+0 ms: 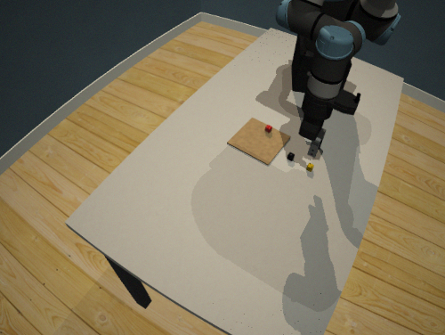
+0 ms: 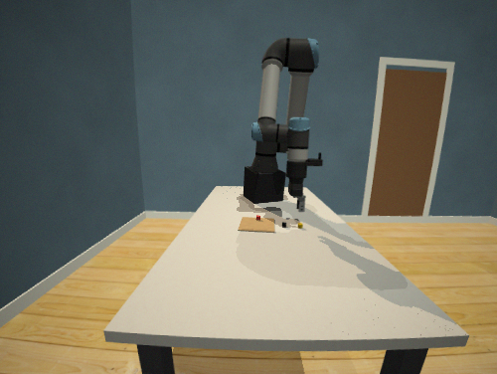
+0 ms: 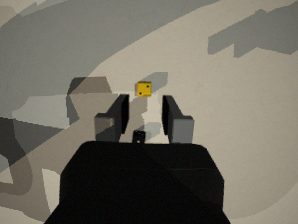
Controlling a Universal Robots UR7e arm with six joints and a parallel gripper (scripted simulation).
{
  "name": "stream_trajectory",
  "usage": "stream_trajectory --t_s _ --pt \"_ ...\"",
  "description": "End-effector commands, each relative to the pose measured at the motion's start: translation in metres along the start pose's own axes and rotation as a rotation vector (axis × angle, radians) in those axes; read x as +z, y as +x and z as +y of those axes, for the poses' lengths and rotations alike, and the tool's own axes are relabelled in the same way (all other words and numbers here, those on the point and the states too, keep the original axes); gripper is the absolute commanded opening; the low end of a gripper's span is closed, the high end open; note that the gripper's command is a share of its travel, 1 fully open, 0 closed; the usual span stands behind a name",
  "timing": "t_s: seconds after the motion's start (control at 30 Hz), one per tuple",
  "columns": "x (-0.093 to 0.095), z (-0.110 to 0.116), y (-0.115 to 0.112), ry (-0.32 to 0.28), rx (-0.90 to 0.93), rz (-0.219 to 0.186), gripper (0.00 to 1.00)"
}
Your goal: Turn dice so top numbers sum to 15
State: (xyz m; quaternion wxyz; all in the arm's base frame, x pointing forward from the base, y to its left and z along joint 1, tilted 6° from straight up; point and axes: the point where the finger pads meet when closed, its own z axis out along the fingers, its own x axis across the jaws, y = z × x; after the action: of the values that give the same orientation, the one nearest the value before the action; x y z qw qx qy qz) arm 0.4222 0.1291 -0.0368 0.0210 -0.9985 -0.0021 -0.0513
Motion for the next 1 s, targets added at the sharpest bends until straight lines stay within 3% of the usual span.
stream_trajectory --t_s 0.0,0.97 --pt "0.005 0.0 -0.002 0.0 0.001 -0.004 0.64" --pt "0.044 -0.001 -0.003 0.0 0.001 -0.004 0.64"
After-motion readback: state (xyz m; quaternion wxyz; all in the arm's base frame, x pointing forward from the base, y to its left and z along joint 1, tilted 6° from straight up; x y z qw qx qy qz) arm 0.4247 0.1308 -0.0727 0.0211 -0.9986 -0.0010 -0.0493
